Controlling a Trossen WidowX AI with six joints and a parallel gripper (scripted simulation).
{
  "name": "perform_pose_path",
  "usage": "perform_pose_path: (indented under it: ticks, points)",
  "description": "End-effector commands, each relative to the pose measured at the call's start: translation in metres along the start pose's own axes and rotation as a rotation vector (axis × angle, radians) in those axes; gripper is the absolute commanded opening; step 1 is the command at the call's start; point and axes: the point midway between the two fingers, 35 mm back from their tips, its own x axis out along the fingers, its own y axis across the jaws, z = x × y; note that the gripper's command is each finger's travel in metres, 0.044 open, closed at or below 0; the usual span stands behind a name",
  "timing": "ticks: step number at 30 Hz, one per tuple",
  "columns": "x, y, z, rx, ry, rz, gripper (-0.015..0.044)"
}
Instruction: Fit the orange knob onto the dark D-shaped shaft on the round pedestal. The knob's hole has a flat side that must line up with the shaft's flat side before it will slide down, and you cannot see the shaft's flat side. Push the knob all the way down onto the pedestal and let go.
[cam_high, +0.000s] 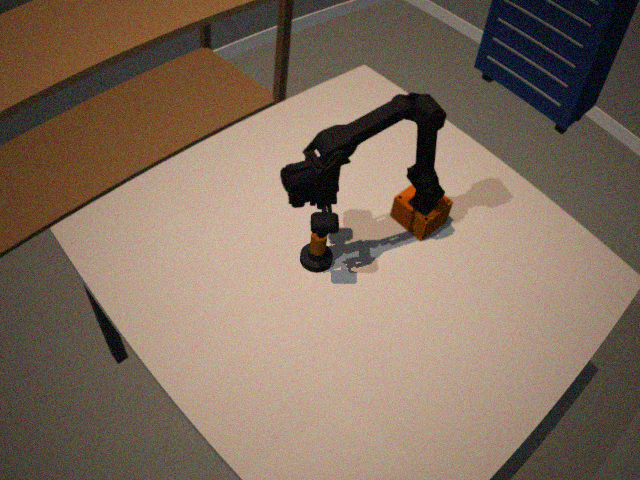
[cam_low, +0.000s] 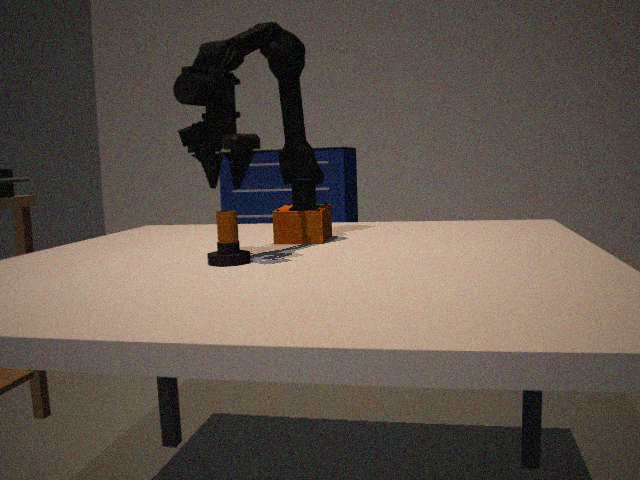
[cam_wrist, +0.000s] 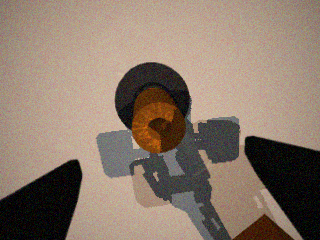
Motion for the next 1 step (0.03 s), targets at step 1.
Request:
perform_pose_path:
  ticks: [1]
  points:
    - [-0.0010, 0.0004, 0.0009, -0.006, -0.001, 0.001, 0.0440]
